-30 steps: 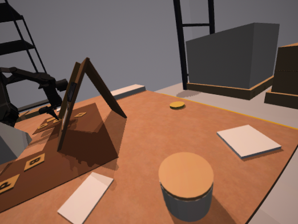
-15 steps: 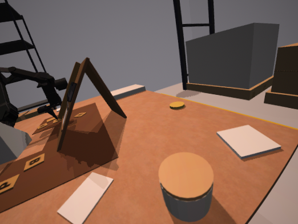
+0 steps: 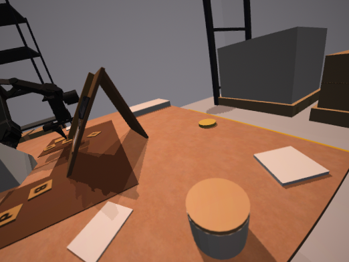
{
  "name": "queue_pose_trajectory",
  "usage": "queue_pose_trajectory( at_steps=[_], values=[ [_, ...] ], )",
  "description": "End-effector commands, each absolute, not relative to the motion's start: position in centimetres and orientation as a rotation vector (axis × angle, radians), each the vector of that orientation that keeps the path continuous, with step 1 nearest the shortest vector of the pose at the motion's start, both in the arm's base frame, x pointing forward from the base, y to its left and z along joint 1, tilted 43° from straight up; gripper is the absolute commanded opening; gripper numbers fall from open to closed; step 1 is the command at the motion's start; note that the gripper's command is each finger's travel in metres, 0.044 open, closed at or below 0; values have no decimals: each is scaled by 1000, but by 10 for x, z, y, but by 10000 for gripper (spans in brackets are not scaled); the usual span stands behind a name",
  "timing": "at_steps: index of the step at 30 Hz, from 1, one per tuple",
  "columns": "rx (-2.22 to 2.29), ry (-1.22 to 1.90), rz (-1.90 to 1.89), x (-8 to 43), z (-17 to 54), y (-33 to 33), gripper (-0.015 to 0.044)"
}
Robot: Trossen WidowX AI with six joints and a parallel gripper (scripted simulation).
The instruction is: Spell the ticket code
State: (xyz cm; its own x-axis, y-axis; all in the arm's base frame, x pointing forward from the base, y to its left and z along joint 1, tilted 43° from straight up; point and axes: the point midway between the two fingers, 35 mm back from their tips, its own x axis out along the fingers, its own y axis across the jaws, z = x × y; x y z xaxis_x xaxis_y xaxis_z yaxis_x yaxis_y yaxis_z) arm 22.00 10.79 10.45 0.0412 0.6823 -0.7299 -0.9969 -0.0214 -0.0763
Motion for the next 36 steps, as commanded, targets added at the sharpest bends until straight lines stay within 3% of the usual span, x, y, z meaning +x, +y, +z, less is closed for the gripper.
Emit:
queue_pose_trajectory(
  at_steps=[1,36],
  values=[
    [-698,580,1450,222,105,107,0],
    [-374,665,865,312,172,43,0]
  ],
)
